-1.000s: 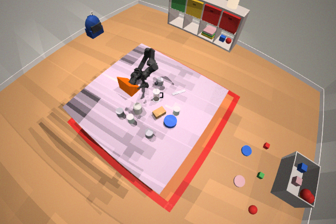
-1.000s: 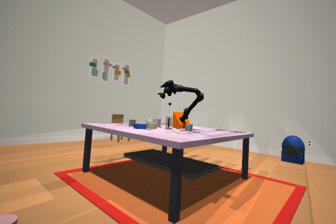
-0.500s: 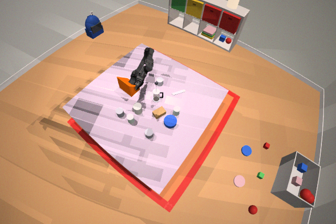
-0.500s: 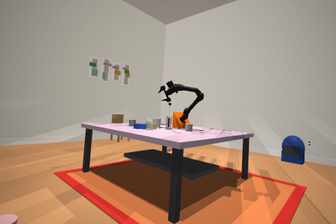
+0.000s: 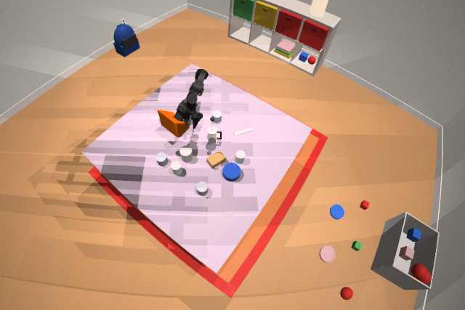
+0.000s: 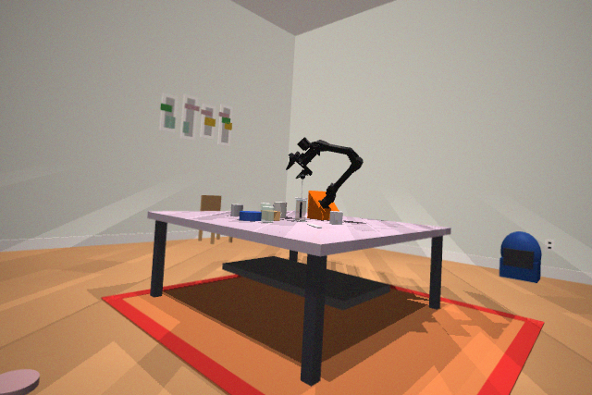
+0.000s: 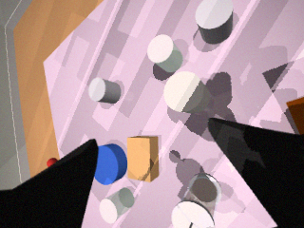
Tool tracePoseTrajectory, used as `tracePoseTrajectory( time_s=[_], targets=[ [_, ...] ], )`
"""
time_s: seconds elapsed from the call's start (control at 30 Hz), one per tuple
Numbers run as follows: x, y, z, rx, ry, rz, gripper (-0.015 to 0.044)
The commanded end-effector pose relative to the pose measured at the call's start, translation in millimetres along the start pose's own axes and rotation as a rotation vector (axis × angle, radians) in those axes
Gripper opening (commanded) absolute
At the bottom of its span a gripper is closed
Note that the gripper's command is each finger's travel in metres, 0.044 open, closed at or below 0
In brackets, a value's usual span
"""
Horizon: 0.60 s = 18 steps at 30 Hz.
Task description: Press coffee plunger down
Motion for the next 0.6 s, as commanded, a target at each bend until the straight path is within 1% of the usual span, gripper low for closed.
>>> tracePoseTrajectory(
  time_s=[0.0,0.13,0.27,0.4,0.57],
  targets=[
    [11.8,-26.9,-22.9,-0.344,0.473,-0.488,0.0440],
    [13.5,-30.4,-31.0,-0.500,0.514,-0.591,0.0440],
    [14.2,-32.7,-38.2,-0.655,0.509,-0.698,0.0440],
    [14.0,-34.0,-44.1,-0.795,0.465,-0.814,0.0440],
    [13.0,-34.5,-49.4,-0.942,0.369,-0.977,0.0440]
  ],
)
Point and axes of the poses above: the point midway between the two fingers, 35 mm back from their tips, its own z axis out along the fingers, its own y axis across the jaws, x = y × z, the point moved 10 cm from there along -z, back along the fingers, and after that the axes turned 1 degree about -z, right-handed, at the moved point
